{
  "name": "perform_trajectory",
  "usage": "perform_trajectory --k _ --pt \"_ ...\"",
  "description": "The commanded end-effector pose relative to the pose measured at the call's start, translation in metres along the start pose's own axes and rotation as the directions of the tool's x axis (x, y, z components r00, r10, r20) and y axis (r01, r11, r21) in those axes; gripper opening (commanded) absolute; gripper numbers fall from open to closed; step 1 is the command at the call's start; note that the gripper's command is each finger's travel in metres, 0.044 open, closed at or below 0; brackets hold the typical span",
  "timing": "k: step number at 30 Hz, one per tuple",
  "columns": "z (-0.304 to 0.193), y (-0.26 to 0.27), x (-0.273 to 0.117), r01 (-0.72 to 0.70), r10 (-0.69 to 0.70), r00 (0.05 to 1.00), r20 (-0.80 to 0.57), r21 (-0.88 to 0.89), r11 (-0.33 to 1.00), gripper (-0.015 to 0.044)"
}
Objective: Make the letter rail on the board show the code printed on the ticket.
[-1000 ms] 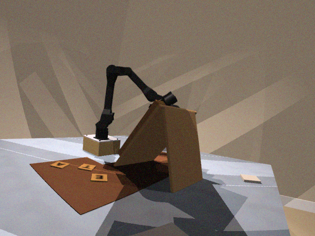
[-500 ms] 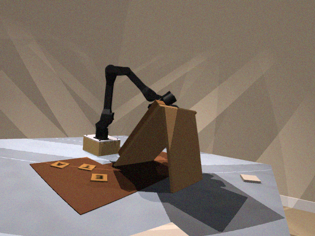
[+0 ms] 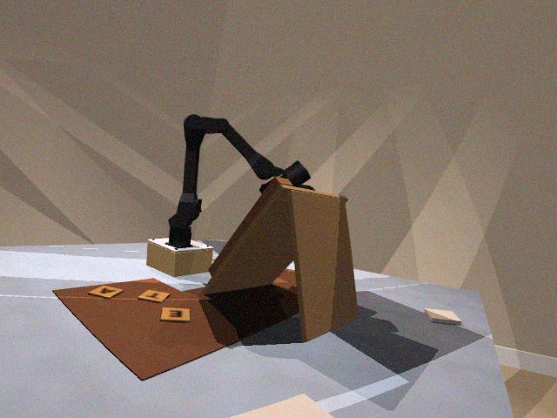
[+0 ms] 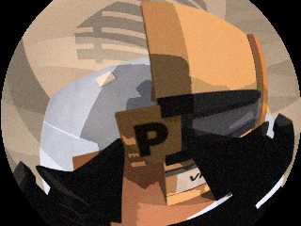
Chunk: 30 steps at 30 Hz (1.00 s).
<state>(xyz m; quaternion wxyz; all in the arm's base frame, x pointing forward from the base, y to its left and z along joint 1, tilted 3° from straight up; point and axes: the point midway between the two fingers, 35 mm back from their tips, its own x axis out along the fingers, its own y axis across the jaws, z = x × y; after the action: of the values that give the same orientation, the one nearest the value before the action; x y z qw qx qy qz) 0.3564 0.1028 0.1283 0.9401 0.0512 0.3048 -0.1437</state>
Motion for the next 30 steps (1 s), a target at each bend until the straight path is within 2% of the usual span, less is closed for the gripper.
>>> perform_trajectory --k 1,30 --pt "0.001 -0.002 0.0 -0.004 0.004 1.0 0.001 -0.002 1.0 0.0" --pt "0.001 -0.017 0.0 -0.004 0.004 1.0 0.002 -0.003 1.0 0.0"
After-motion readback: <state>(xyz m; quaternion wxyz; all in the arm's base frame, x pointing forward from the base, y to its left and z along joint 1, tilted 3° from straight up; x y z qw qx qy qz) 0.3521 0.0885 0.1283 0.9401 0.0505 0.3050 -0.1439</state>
